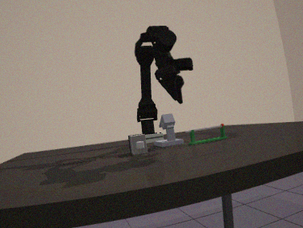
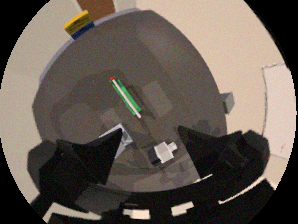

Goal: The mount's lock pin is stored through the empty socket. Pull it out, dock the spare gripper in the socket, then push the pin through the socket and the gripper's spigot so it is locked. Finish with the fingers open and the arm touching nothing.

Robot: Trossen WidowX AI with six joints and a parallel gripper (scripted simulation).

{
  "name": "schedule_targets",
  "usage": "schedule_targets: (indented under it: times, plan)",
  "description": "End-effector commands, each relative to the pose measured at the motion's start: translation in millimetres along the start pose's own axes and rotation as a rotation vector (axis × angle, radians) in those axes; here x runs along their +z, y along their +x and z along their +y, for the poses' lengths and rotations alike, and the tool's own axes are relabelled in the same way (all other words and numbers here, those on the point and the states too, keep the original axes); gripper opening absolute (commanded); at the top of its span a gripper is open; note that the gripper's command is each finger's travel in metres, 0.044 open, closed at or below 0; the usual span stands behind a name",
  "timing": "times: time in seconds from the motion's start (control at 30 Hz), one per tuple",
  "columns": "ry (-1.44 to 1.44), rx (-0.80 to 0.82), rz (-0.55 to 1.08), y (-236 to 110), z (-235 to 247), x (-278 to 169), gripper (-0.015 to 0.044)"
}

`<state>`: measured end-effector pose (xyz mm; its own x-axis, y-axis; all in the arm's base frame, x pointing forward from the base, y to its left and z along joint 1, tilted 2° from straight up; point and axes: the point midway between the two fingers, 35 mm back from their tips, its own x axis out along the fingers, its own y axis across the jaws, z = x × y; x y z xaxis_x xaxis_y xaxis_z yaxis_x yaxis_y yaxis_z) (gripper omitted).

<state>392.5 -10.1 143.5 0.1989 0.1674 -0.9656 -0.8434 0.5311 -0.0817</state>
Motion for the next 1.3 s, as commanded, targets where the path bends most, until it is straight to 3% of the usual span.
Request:
schedule_targets:
  times: [0.0,0.33,0.83,1.17,1.27]
  plan:
    - [0.364,-0.174,-0.132,-8,-25,-44,0.0440]
    - [1.012,-0.473,-0.440,-26,-40,-141,0.0440]
    - [1.027,-0.480,-0.449,-23,-40,-144,0.0440]
    - [1.028,-0.480,-0.441,37,-34,-156,0.0440]
    - [1.028,-0.480,-0.441,42,-33,-157,0.0440]
